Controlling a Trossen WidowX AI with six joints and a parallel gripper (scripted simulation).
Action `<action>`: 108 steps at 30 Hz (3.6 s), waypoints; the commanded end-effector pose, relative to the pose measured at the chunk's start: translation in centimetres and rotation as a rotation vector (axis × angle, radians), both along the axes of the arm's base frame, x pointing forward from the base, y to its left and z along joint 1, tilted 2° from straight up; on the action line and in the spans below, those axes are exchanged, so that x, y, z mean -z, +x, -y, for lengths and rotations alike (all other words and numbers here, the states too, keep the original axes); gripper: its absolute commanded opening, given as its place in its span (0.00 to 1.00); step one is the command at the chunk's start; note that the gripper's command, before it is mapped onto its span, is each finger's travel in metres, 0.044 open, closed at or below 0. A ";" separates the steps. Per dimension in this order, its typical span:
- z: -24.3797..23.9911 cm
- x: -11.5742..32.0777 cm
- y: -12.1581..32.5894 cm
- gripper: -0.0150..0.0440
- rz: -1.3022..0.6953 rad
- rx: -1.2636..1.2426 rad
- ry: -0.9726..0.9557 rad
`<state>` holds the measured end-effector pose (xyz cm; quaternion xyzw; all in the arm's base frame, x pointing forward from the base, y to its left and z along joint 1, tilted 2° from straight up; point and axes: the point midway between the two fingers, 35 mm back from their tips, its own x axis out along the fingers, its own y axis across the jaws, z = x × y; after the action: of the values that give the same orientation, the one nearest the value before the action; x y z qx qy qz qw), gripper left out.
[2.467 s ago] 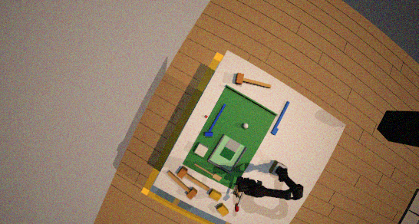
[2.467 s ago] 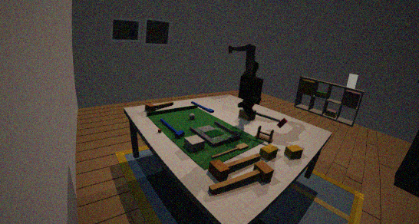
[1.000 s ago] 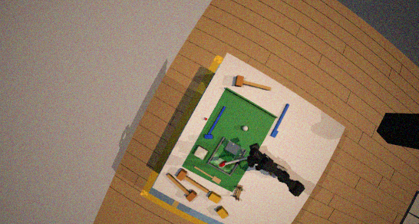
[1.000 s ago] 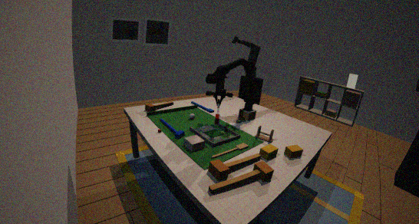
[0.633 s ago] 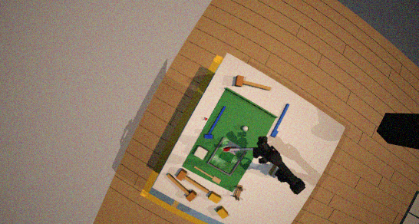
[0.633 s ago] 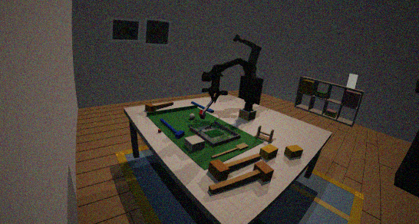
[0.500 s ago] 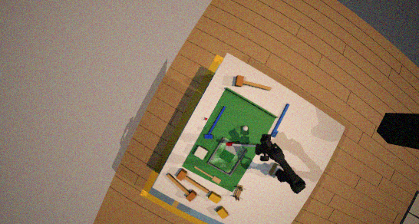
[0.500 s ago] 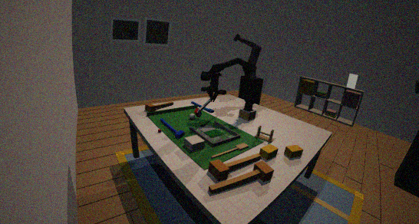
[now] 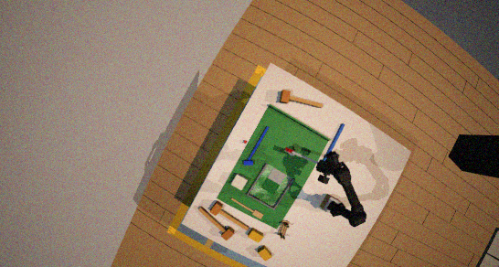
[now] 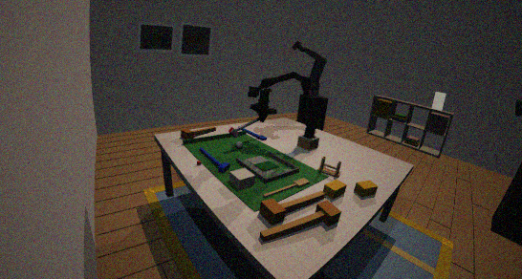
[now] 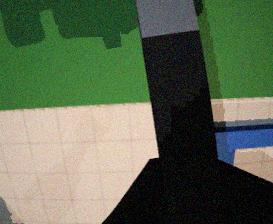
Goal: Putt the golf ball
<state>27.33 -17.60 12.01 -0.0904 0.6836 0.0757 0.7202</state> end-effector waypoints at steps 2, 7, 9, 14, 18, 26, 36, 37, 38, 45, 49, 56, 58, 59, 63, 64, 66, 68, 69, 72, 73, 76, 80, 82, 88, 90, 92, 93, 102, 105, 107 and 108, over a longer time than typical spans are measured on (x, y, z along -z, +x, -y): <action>3.0 -0.4 -1.6 0.25 -0.008 0.135 -0.014; 3.3 -0.5 -1.8 0.25 -0.010 0.151 -0.015; 3.4 -0.2 -1.8 0.25 -0.010 0.151 -0.015; 3.4 1.4 -1.7 0.25 -0.010 0.151 -0.015; 3.5 3.2 -1.7 0.25 -0.010 0.151 -0.015; 3.5 3.9 -1.7 0.25 -0.010 0.151 -0.015; 3.5 5.5 -1.6 0.25 -0.010 0.151 -0.015; 3.5 5.7 -1.6 0.25 -0.010 0.151 -0.015; 3.6 5.8 -1.6 0.25 -0.010 0.151 -0.015; 3.6 6.5 -1.6 0.25 -0.010 0.151 -0.015; 3.5 6.2 -1.6 0.25 -0.012 0.145 -0.013; 3.8 6.3 -1.5 0.25 -0.012 0.145 -0.013; 4.3 6.3 -1.5 0.25 -0.012 0.146 -0.014; 4.7 6.3 -1.4 0.25 -0.011 0.147 -0.014; 6.2 6.4 -1.3 0.25 -0.010 0.150 -0.017; 6.5 6.4 -1.3 0.25 -0.010 0.150 -0.017; 6.6 6.4 -1.3 0.25 -0.010 0.151 -0.017; 6.6 6.4 -1.3 0.25 -0.010 0.151 -0.017; 6.6 6.4 -1.3 0.25 -0.010 0.151 -0.017; 6.6 6.4 -1.3 0.25 -0.010 0.151 -0.017; 6.6 6.4 -1.3 0.25 -0.010 0.151 -0.017; 6.3 6.6 -1.4 0.25 -0.014 0.153 -0.011; 3.0 6.5 -1.1 0.25 -0.014 0.153 -0.010; 0.4 6.5 -1.1 0.25 -0.013 0.152 -0.009; -6.5 6.9 -2.3 0.25 -0.012 0.151 -0.007; -7.3 7.0 -2.6 0.25 -0.011 0.150 -0.006; -7.3 7.0 -2.6 0.25 -0.011 0.150 -0.006; -7.3 7.0 -2.6 0.25 -0.011 0.150 -0.006; -7.3 3.5 -2.5 0.25 -0.011 0.150 -0.006; -7.3 1.8 -2.7 0.25 -0.011 0.150 -0.006; -7.4 1.1 -2.8 0.25 -0.011 0.150 -0.006; -7.4 1.0 -2.8 0.25 -0.011 0.150 -0.006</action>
<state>24.48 -10.18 9.34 -0.0391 0.6978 0.0252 0.7147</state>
